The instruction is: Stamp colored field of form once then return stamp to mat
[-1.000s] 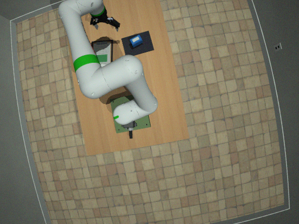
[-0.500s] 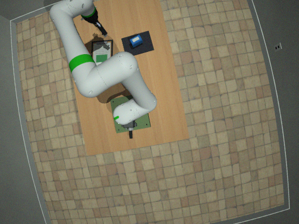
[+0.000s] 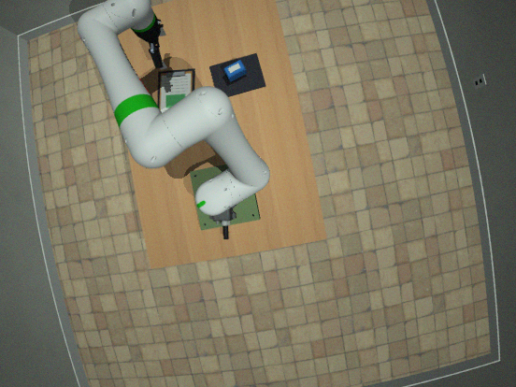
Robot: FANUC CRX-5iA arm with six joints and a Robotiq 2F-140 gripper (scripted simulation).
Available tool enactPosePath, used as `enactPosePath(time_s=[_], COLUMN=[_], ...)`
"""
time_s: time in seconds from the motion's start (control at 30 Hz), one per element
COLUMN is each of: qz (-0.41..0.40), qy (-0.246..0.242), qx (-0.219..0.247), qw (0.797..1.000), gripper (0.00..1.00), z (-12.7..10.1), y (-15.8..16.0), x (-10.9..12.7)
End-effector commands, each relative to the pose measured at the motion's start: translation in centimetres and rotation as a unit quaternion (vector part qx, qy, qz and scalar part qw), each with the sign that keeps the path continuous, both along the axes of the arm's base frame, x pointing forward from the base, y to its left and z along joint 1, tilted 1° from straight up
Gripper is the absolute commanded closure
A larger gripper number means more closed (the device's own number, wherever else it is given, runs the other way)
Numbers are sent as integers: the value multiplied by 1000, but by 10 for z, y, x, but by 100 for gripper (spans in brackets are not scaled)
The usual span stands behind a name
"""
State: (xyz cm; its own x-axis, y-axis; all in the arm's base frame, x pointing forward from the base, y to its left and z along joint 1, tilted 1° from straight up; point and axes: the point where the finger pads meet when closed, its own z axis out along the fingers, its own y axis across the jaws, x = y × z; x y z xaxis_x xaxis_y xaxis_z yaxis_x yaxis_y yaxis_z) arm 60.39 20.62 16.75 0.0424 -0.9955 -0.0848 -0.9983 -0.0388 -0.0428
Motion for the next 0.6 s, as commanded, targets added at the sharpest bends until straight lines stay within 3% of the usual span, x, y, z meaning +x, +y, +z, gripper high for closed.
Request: enactPosePath(time_s=[0.0, 0.13, 0.2, 0.23, 0.5, 0.57], qz=[-139, -231, -231, -298, -465, -506], qy=[7, 14, 14, 19, 30, 32], qx=[-5, -3, -3, -2, -4, -6], qw=[990, 973, 973, 954, 885, 862], gripper=[0, 0, 0, 0, 0, 0], z=[0, 0, 0, 0, -2, -26], y=[6, 8, 8, 8, 8, 9], x=[0, 0, 0, 0, 0, 2])
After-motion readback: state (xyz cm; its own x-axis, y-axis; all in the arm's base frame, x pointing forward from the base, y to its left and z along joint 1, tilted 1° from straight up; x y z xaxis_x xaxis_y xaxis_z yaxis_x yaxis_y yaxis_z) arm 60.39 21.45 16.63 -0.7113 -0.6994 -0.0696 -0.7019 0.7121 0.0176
